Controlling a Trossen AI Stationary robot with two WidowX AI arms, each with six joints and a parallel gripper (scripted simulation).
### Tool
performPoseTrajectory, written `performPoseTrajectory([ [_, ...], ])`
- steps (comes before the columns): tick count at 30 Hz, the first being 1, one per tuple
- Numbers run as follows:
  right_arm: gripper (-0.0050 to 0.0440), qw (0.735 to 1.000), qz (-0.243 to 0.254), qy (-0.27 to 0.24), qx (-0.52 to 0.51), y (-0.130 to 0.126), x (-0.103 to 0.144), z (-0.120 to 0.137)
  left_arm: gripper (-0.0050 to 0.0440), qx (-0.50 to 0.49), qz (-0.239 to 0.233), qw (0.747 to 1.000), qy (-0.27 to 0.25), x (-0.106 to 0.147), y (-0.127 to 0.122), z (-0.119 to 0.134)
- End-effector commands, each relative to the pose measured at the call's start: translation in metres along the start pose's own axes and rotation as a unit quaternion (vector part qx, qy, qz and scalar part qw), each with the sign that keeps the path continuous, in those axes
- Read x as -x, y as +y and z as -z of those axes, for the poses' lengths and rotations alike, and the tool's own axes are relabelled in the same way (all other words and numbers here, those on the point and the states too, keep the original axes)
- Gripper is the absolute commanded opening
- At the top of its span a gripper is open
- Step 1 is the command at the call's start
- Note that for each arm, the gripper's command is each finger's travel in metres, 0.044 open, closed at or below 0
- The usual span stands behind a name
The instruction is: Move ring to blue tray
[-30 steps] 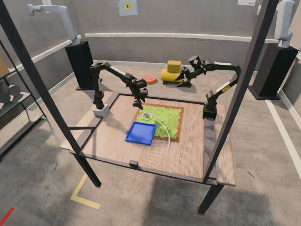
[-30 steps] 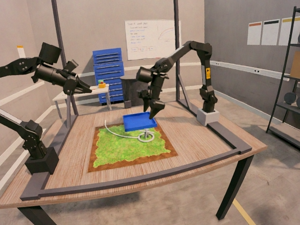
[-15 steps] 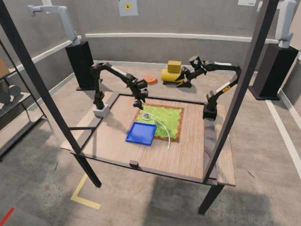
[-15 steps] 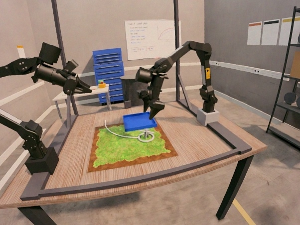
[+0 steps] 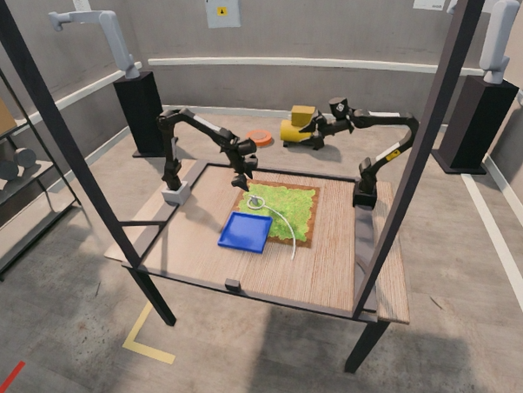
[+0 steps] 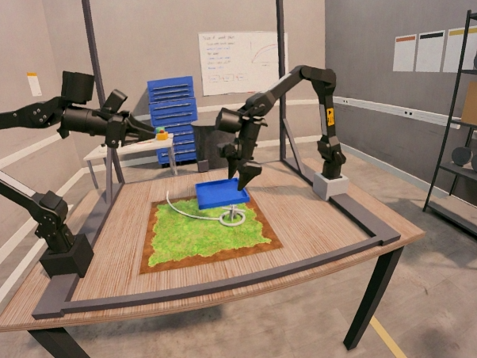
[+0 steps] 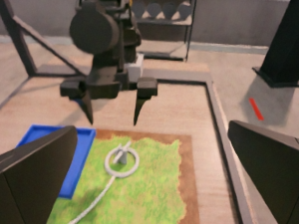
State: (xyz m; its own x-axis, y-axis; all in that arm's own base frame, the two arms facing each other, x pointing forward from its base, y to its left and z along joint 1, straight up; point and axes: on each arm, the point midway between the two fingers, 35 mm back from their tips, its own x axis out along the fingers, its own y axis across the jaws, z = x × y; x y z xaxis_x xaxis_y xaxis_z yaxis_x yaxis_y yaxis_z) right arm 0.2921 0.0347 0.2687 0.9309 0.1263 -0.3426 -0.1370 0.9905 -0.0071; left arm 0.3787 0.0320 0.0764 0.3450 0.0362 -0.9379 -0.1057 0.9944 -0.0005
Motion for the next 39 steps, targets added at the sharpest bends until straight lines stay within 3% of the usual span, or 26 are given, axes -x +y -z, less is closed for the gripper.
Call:
performPoseTrajectory([
  [1,0.0440,0.998,0.028,-0.051,-0.010,-0.015,-0.007,-0.012,0.0440,0.002,0.000,1.000,-0.013,0.007,0.000,-0.007],
  [12,0.0440,0.978,0.070,-0.193,-0.016,-0.039,0.000,-0.055,0.0440,0.002,0.000,1.000,-0.013,0.007,0.000,-0.007],
  [28,0.0440,0.976,0.067,-0.205,-0.013,-0.038,0.004,-0.063,0.0440,0.002,0.000,1.000,-0.013,0.007,0.000,-0.007],
  [30,0.0440,0.976,0.067,-0.205,-0.013,-0.038,0.004,-0.063,0.0392,0.000,0.000,1.000,-0.011,0.005,0.000,-0.009],
  [32,0.0440,0.976,0.067,-0.205,-0.013,-0.038,0.004,-0.063,0.0392,0.000,0.000,1.000,-0.011,0.005,0.000,-0.009],
  [34,0.0440,0.977,0.067,-0.203,-0.008,-0.039,0.004,-0.066,0.0344,-0.014,0.001,1.000,-0.002,0.002,-0.002,-0.009],
  [39,0.0440,0.990,0.051,-0.131,0.032,-0.040,-0.005,-0.059,0.0224,-0.084,0.009,0.995,0.049,-0.018,-0.011,-0.008],
])
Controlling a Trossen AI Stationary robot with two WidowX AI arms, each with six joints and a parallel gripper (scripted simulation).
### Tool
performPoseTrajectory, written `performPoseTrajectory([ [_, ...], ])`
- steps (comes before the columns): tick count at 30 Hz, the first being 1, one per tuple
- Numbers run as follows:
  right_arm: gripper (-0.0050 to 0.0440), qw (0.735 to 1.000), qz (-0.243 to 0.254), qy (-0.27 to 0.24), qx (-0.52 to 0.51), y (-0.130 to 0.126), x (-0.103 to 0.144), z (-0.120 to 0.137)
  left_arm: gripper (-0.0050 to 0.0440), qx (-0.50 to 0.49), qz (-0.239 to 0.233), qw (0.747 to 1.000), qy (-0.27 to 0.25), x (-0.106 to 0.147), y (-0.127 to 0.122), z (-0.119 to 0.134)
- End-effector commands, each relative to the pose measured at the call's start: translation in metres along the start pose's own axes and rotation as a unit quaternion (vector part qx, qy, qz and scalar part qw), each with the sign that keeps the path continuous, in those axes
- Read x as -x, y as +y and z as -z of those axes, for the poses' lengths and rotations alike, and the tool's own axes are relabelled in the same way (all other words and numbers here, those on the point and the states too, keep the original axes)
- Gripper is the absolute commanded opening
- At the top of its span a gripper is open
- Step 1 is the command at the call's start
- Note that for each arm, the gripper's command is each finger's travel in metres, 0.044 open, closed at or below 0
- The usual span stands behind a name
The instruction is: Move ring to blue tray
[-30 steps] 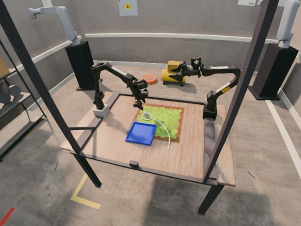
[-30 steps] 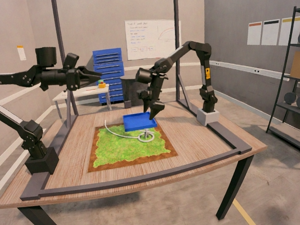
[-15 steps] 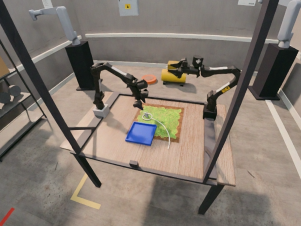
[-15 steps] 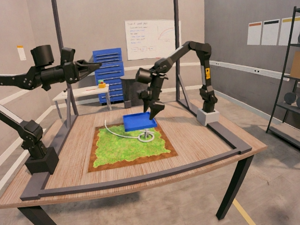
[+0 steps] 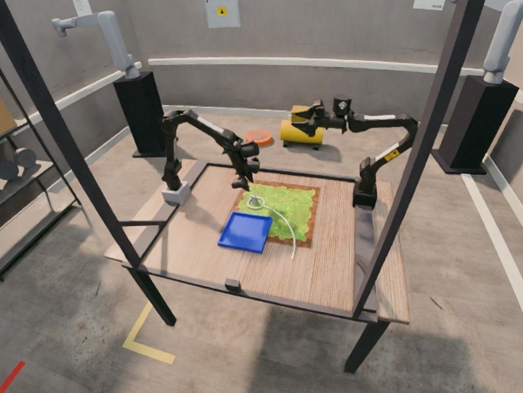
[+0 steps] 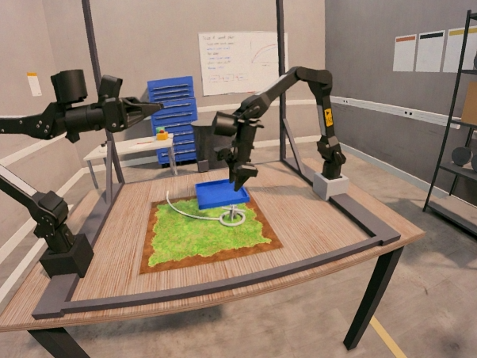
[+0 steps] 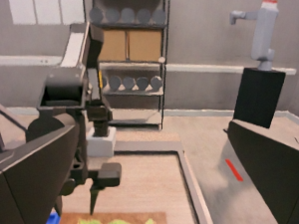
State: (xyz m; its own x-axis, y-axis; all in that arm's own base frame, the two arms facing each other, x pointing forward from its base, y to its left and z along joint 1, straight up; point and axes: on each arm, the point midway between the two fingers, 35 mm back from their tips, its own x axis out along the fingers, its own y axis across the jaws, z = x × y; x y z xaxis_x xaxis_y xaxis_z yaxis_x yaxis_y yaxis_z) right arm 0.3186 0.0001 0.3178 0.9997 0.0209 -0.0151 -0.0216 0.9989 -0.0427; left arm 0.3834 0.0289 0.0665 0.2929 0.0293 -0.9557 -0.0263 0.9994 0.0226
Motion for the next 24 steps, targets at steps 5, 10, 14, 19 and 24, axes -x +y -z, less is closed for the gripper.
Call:
performPoseTrajectory([
  [5,0.0440,0.993,-0.052,0.064,0.084,-0.005,-0.008,-0.021,0.0145,-0.112,0.017,0.991,0.071,-0.027,-0.014,-0.006],
  [10,0.0440,0.989,-0.068,0.092,0.096,-0.006,-0.007,-0.017,0.0145,-0.129,0.021,0.988,0.084,-0.033,-0.016,-0.006],
  [14,0.0440,0.978,-0.100,0.150,0.108,-0.006,-0.001,-0.006,0.0145,-0.155,0.028,0.982,0.102,-0.041,-0.020,-0.004],
  [19,0.0440,0.965,-0.138,0.190,0.121,-0.005,0.007,-0.005,0.0145,-0.180,0.035,0.976,0.120,-0.048,-0.023,-0.003],
  [24,0.0440,0.950,-0.174,0.230,0.121,-0.004,0.018,-0.001,0.0145,-0.189,0.037,0.973,0.128,-0.052,-0.023,-0.001],
])
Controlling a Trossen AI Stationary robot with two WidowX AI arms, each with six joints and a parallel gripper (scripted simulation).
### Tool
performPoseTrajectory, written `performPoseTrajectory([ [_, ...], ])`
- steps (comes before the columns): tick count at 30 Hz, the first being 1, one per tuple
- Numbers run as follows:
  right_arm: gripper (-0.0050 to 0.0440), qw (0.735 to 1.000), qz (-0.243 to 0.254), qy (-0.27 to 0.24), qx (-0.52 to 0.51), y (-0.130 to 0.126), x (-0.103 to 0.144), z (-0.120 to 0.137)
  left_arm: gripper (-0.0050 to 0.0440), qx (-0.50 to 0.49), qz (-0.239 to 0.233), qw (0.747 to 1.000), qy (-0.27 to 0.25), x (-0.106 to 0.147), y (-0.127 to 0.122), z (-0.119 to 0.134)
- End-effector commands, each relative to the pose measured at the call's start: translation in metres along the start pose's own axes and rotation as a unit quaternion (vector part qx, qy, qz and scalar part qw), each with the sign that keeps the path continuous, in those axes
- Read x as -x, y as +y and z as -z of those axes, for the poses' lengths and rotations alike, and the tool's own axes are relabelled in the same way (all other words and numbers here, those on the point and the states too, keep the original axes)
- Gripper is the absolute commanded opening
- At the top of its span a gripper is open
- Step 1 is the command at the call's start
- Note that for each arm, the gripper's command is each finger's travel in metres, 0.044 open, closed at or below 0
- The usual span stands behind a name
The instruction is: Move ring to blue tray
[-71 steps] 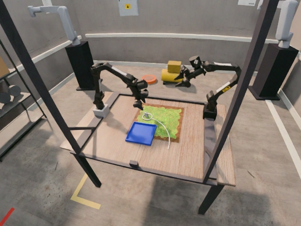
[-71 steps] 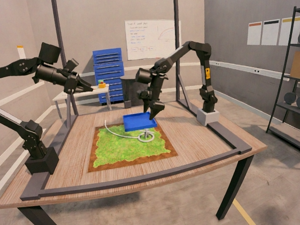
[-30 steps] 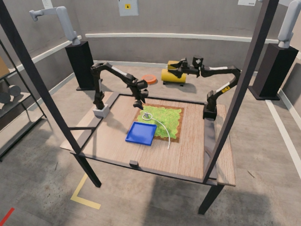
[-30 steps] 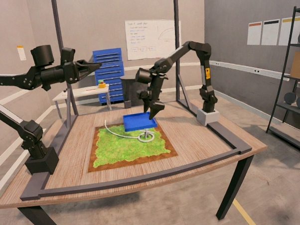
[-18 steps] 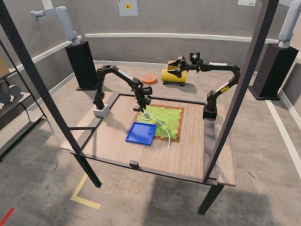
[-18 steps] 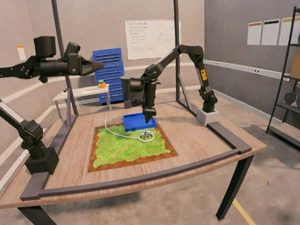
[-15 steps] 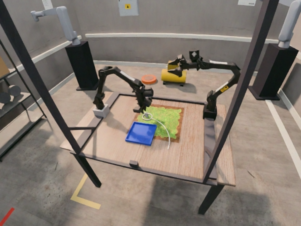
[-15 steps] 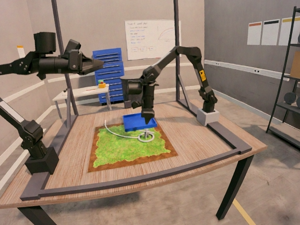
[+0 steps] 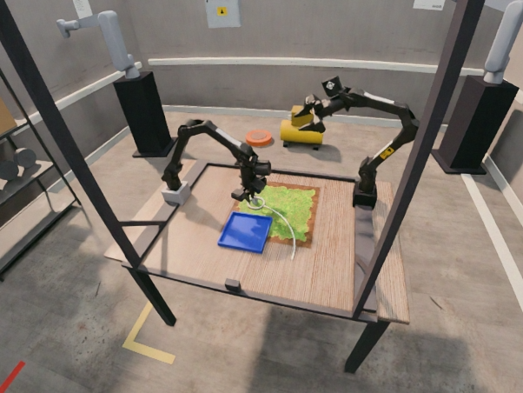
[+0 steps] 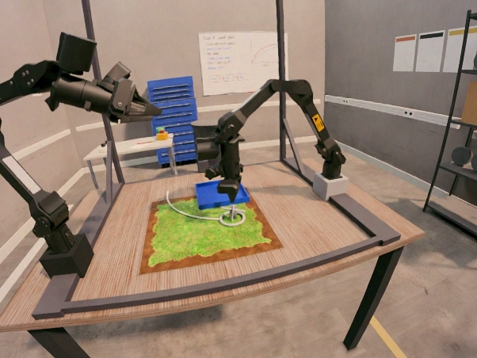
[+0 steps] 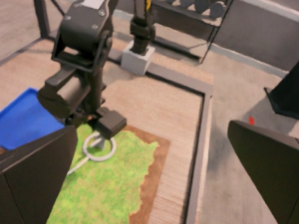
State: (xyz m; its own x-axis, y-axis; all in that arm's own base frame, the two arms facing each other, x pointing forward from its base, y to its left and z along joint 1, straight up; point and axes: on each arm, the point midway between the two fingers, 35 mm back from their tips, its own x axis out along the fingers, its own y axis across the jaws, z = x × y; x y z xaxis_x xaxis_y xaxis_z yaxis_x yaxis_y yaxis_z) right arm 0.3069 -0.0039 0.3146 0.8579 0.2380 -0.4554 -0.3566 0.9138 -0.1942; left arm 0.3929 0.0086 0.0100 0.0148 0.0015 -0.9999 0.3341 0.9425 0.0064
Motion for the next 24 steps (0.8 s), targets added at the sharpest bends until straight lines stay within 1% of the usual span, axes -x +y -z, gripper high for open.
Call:
performPoseTrajectory([
  [1,0.0440,0.999,-0.035,0.029,0.007,0.003,0.009,-0.001,0.0145,-0.010,-0.001,1.000,-0.008,0.006,0.002,-0.007],
  [3,0.0440,0.999,-0.035,0.029,0.007,0.003,0.009,-0.001,0.0145,-0.010,-0.001,1.000,-0.008,0.006,0.002,-0.007],
  [4,0.0440,0.997,-0.054,0.054,-0.005,0.009,0.012,0.009,0.0145,-0.010,-0.001,1.000,-0.007,0.006,0.002,-0.007],
  [11,0.0440,0.987,-0.109,0.110,-0.033,0.026,0.027,0.026,0.0145,-0.010,-0.001,1.000,-0.006,0.005,0.001,-0.007],
  [13,0.0440,0.987,-0.110,0.112,-0.034,0.027,0.027,0.027,0.0145,-0.008,-0.003,1.000,-0.010,0.009,0.002,-0.006],
  [15,0.0440,0.987,-0.110,0.112,-0.034,0.027,0.027,0.027,0.0145,-0.009,0.001,1.000,0.002,-0.003,-0.001,-0.002],
  [18,0.0440,0.987,-0.111,0.111,-0.034,0.027,0.027,0.027,0.0145,-0.009,0.001,1.000,0.002,-0.012,-0.001,-0.002],
  [20,0.0440,0.987,-0.111,0.111,-0.034,0.027,0.027,0.027,0.0145,-0.009,0.001,1.000,0.002,-0.012,-0.001,-0.002],
  [24,0.0440,0.987,-0.111,0.114,-0.036,0.028,0.027,0.029,0.0145,-0.009,0.001,1.000,0.002,-0.024,-0.001,-0.002],
])
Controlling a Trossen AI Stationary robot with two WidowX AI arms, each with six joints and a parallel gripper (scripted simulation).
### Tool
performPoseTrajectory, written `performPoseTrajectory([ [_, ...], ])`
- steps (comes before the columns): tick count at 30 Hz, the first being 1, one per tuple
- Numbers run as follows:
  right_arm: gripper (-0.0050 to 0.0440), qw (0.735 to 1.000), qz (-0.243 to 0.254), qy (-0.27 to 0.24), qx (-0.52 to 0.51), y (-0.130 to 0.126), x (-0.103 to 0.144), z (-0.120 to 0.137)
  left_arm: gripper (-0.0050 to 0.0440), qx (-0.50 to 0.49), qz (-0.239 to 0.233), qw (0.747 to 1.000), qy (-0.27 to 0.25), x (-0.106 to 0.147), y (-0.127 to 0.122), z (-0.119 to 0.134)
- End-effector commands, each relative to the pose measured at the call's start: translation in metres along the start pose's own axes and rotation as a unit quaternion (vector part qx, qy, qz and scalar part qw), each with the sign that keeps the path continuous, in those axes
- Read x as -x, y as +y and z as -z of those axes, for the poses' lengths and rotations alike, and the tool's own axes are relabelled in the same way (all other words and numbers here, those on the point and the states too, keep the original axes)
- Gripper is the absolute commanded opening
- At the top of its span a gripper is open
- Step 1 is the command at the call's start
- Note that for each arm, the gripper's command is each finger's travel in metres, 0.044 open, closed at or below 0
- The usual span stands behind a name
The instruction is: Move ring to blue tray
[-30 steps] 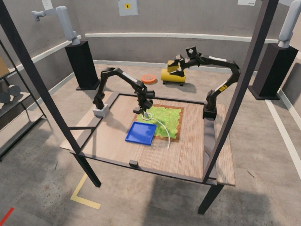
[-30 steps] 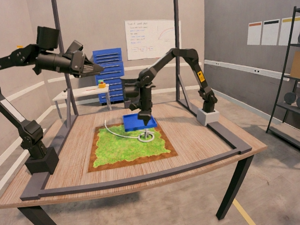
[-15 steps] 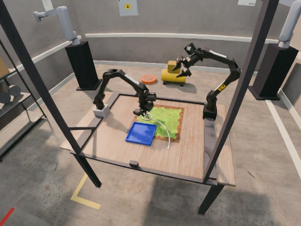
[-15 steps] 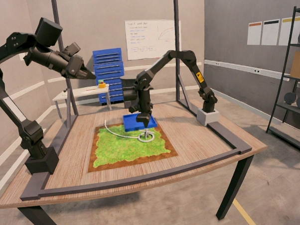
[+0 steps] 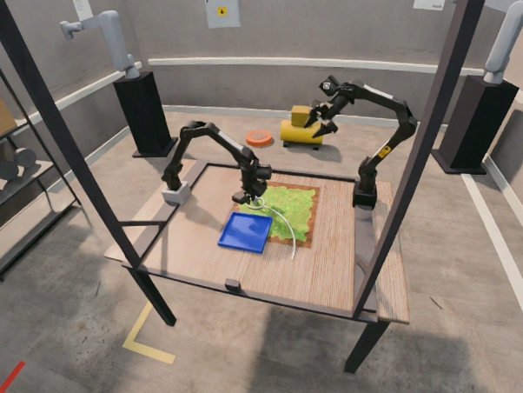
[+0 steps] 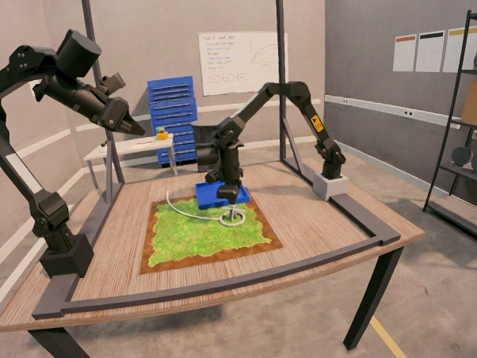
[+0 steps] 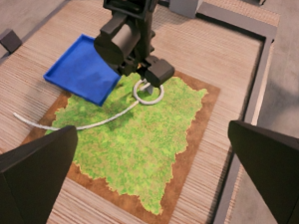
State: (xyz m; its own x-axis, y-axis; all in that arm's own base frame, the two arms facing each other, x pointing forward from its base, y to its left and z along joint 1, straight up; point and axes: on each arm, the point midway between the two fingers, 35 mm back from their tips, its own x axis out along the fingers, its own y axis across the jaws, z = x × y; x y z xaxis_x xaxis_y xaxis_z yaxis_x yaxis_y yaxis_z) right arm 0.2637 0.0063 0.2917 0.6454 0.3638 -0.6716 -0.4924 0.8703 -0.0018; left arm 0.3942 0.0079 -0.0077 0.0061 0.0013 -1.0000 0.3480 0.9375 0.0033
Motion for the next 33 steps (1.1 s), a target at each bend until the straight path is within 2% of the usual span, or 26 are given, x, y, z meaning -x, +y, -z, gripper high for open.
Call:
performPoseTrajectory([
  [1,0.0440,1.000,0.003,-0.005,0.003,0.000,0.003,-0.003,0.0145,-0.001,0.000,1.000,-0.002,-0.010,-0.001,-0.001],
  [11,0.0440,1.000,0.003,-0.005,0.003,0.000,0.003,-0.003,0.0145,-0.001,0.000,1.000,-0.002,-0.031,0.000,0.000],
  [22,0.0440,1.000,0.003,-0.005,0.003,0.000,0.003,-0.003,0.0145,-0.001,-0.001,1.000,-0.003,-0.031,0.000,-0.001],
  [23,0.0440,1.000,0.003,-0.005,0.003,0.000,0.003,-0.003,0.0126,-0.001,-0.001,1.000,-0.003,-0.031,0.000,-0.001],
  [25,0.0440,1.000,0.003,-0.005,0.003,0.000,0.003,-0.003,0.0126,-0.001,-0.001,1.000,-0.003,-0.031,0.000,-0.001],
  [26,0.0440,1.000,0.003,-0.005,0.003,0.000,0.003,-0.003,0.0106,-0.001,-0.001,1.000,-0.003,-0.031,0.000,-0.001],
  [30,0.0440,1.000,0.003,-0.005,0.003,0.000,0.003,-0.003,0.0106,-0.001,0.000,1.000,-0.003,-0.031,0.000,-0.001],
  [31,0.0440,1.000,0.003,-0.005,0.003,0.000,0.003,-0.003,0.0086,-0.001,0.000,1.000,-0.003,-0.031,0.000,-0.001],
  [33,0.0440,1.000,0.003,-0.005,0.003,0.000,0.003,-0.003,0.0086,0.001,-0.001,1.000,-0.003,-0.030,-0.001,-0.002],
])
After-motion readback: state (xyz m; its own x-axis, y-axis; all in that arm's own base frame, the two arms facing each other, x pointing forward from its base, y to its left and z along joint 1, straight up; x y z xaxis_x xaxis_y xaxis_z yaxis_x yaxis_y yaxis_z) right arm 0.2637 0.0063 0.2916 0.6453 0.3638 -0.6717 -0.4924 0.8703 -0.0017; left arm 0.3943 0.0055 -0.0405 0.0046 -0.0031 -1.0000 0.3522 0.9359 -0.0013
